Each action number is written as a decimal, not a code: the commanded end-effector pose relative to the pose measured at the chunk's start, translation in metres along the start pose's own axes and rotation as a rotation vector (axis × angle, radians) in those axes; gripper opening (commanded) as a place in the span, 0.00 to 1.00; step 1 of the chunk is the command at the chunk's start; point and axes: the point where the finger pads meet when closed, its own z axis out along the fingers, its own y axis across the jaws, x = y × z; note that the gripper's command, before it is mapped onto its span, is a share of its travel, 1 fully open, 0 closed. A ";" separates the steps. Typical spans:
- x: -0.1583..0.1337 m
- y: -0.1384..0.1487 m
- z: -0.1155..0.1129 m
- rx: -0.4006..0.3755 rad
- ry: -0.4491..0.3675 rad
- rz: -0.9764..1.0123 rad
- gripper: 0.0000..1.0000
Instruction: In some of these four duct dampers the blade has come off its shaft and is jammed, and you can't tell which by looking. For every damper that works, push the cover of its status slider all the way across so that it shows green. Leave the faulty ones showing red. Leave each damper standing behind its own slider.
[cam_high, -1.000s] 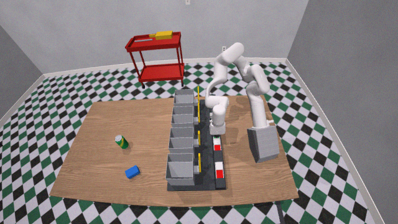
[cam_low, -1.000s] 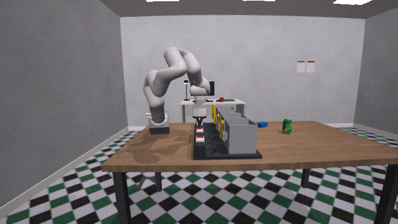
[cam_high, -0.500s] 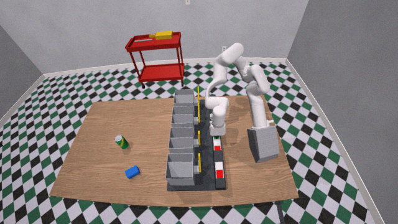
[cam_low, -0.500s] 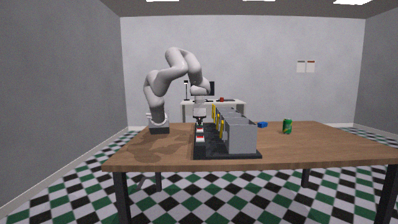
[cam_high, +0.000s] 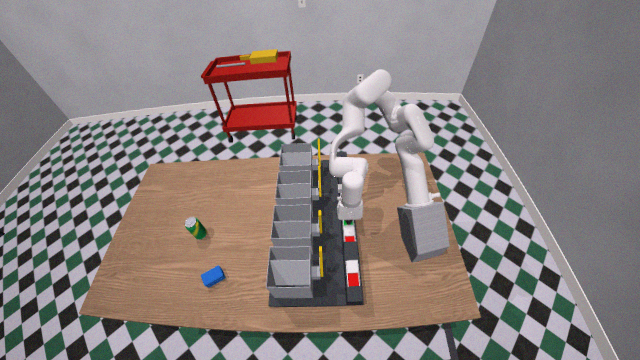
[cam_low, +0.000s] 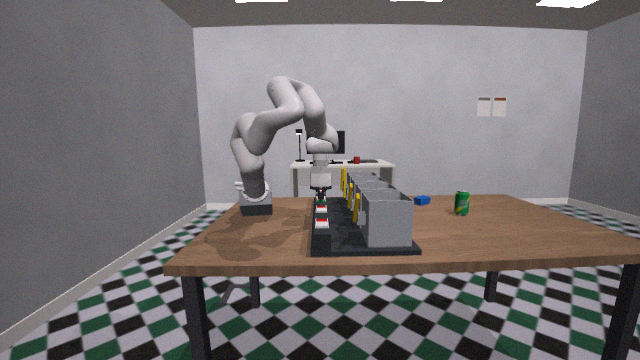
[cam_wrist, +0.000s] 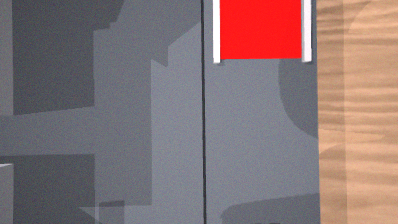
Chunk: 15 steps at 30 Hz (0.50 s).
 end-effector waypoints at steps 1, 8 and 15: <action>-0.003 -0.001 -0.001 0.002 -0.002 0.001 0.00; -0.007 -0.001 -0.001 0.002 -0.002 0.001 0.00; -0.010 -0.001 -0.001 0.002 -0.002 0.001 0.00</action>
